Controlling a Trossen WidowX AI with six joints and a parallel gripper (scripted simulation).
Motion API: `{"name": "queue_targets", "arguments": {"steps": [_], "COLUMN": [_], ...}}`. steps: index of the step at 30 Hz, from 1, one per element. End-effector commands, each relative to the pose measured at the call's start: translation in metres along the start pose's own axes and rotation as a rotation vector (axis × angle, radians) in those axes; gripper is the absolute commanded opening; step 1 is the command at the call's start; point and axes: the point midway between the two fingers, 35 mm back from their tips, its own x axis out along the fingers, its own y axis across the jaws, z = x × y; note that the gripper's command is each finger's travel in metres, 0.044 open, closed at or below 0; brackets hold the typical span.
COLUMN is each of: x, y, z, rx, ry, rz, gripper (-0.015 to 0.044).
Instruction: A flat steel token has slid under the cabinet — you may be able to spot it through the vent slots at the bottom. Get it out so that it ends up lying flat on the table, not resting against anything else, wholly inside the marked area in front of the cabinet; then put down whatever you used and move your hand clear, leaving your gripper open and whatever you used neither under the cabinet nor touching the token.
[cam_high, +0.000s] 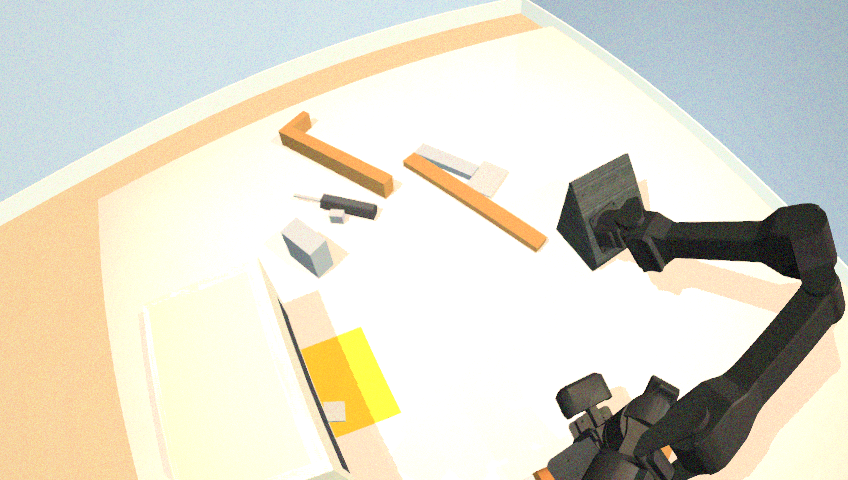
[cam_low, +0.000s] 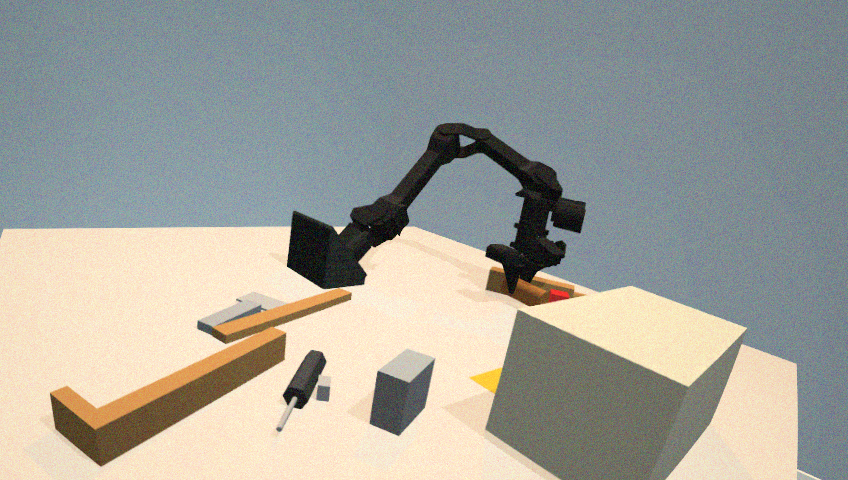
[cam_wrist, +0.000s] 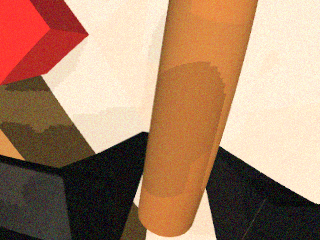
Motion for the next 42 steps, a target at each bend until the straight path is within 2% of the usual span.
{"name": "queue_targets", "arguments": {"steps": [1,42], "x": [-0.0013,-0.0013], "y": [0.0000,-0.0004], "z": [0.0015,0.0016], "rx": [0.026,0.353], "ry": [-0.008,-0.007], "rz": [0.001,0.002], "gripper": [0.0000,0.0000]}}
